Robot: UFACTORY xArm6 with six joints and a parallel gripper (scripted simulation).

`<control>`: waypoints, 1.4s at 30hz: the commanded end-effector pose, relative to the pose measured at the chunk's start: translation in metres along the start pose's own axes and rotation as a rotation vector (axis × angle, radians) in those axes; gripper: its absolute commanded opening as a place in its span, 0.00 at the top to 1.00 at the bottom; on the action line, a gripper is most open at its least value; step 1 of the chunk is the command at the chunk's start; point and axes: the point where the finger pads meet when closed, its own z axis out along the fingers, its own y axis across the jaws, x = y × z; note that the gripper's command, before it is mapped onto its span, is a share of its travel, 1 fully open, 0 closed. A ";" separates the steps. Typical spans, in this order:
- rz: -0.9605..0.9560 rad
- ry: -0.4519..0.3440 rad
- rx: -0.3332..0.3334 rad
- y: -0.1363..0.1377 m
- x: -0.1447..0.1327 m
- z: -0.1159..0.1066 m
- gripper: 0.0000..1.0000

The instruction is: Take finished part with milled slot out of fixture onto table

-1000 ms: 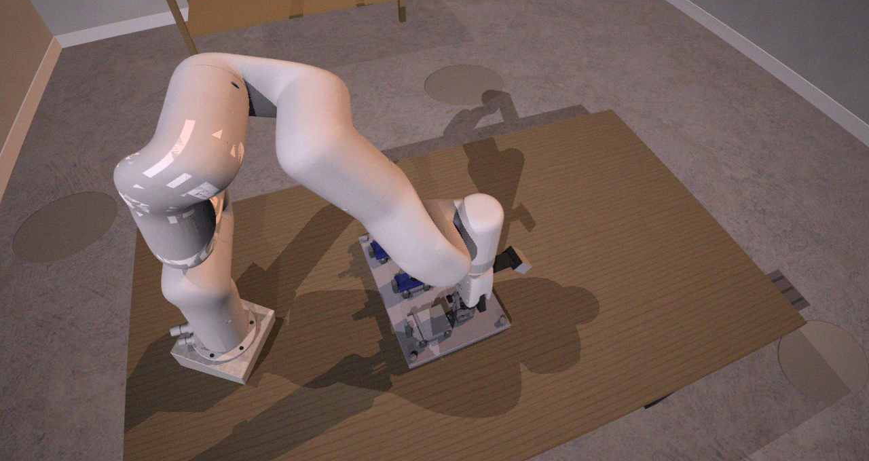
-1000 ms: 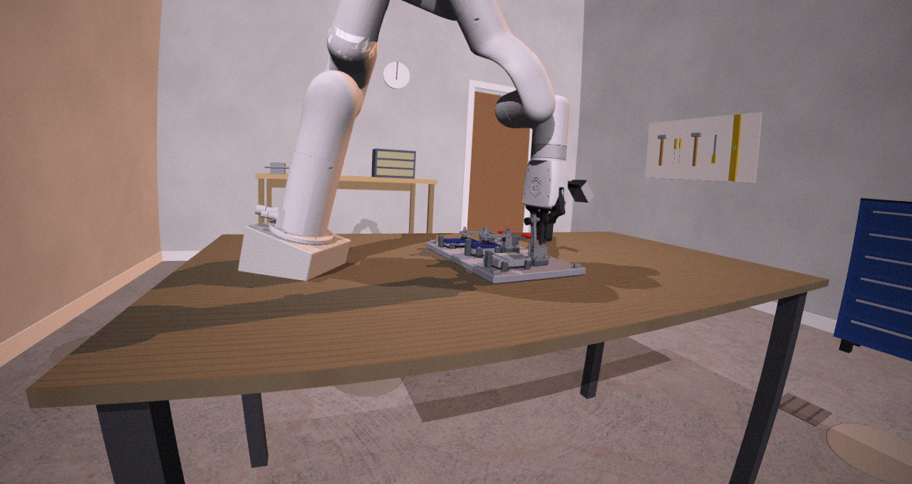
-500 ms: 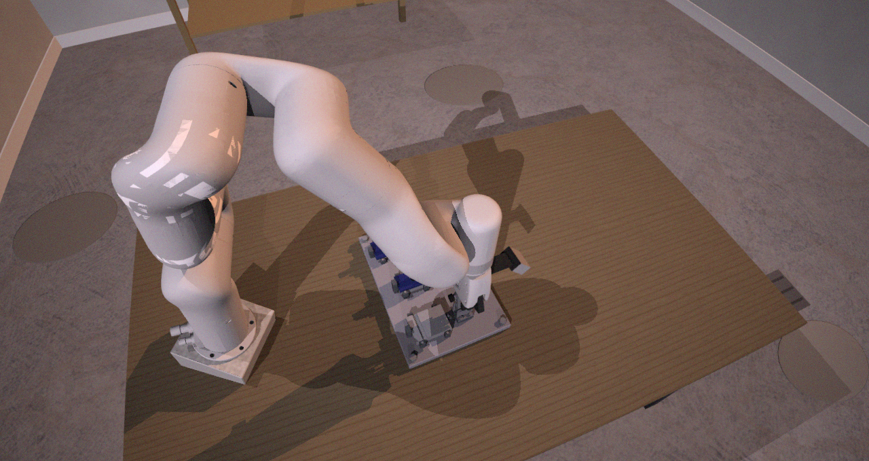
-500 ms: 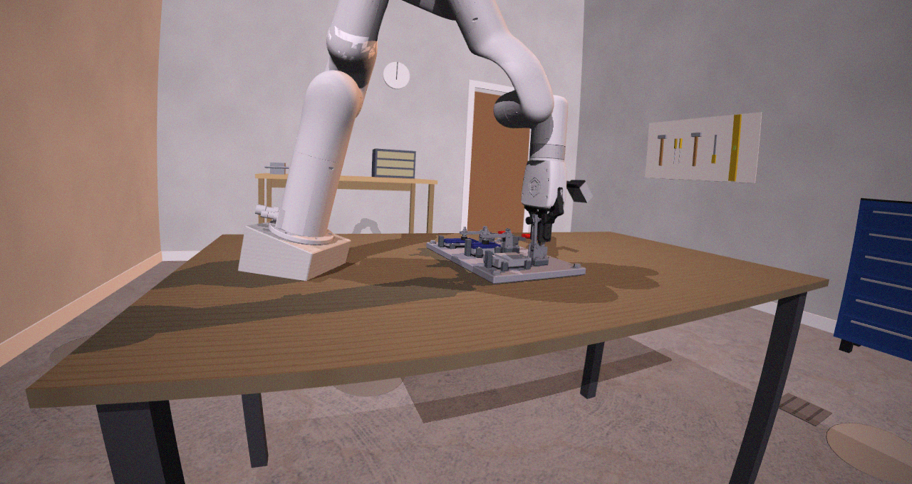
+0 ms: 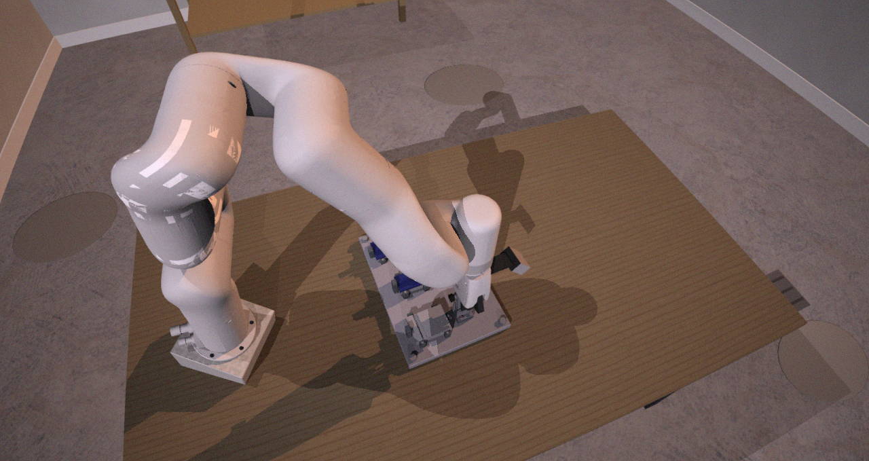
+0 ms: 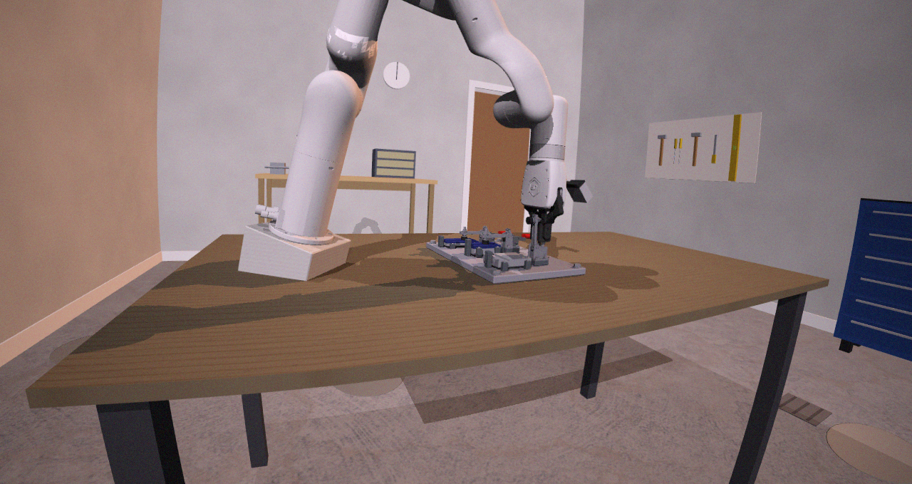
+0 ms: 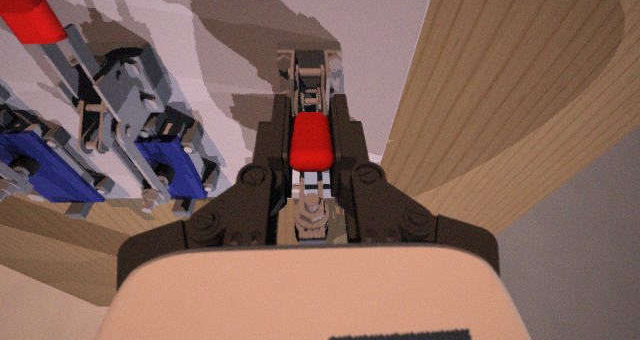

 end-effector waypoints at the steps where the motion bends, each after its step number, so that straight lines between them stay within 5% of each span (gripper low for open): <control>1: 0.000 0.004 -0.001 0.000 0.002 -0.002 1.00; 2: 0.000 0.004 -0.001 0.000 0.002 -0.002 0.53; 33: 0.000 0.004 -0.001 0.000 0.002 -0.002 0.53; 42: 0.000 0.004 -0.001 0.000 0.001 -0.021 0.53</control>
